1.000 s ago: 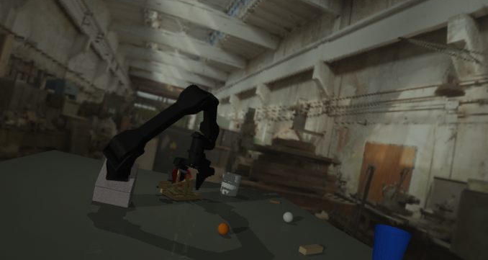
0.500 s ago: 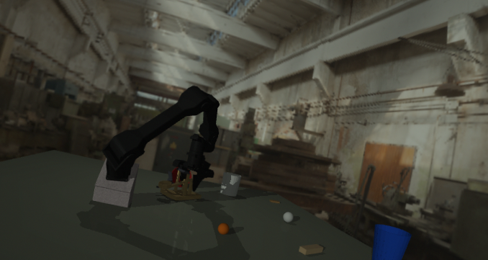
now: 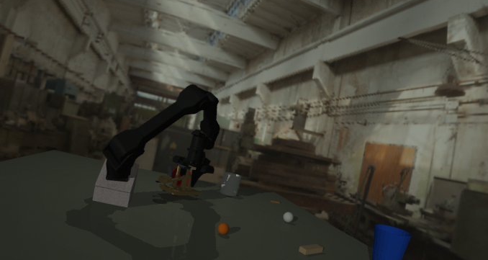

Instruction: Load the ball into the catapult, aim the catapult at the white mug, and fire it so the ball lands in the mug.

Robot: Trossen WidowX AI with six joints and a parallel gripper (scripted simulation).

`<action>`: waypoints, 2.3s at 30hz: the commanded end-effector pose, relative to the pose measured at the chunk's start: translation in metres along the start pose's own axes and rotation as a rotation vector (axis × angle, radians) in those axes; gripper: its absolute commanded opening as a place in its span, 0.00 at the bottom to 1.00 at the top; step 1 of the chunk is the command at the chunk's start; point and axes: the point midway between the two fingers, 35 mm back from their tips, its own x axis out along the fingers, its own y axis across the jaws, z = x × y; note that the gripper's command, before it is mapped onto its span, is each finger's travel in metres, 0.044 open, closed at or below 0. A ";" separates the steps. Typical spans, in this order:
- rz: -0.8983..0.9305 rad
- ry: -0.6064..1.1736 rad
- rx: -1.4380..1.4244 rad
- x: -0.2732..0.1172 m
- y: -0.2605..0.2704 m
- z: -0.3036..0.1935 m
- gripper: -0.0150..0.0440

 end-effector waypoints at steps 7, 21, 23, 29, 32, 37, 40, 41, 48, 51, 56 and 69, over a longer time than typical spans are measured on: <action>0.004 -0.042 0.011 -0.029 0.000 0.006 0.25; 0.002 -0.043 0.011 -0.006 -0.001 0.009 0.25; 0.002 -0.043 0.011 -0.003 -0.001 0.009 0.25; 0.001 -0.043 0.011 0.007 -0.001 0.009 0.25; 0.001 -0.043 0.012 0.012 -0.001 0.009 0.25; 0.006 -0.031 0.014 0.016 0.000 0.008 0.25; 0.006 -0.031 0.014 0.016 0.000 0.008 0.25; 0.006 -0.031 0.014 0.016 0.000 0.008 0.25; 0.006 -0.031 0.014 0.016 0.000 0.008 0.52; 0.006 -0.031 0.014 0.016 0.000 0.008 0.65; 0.006 -0.031 0.014 0.016 0.000 0.008 0.88; 0.003 -0.039 0.007 -0.068 0.000 0.007 1.00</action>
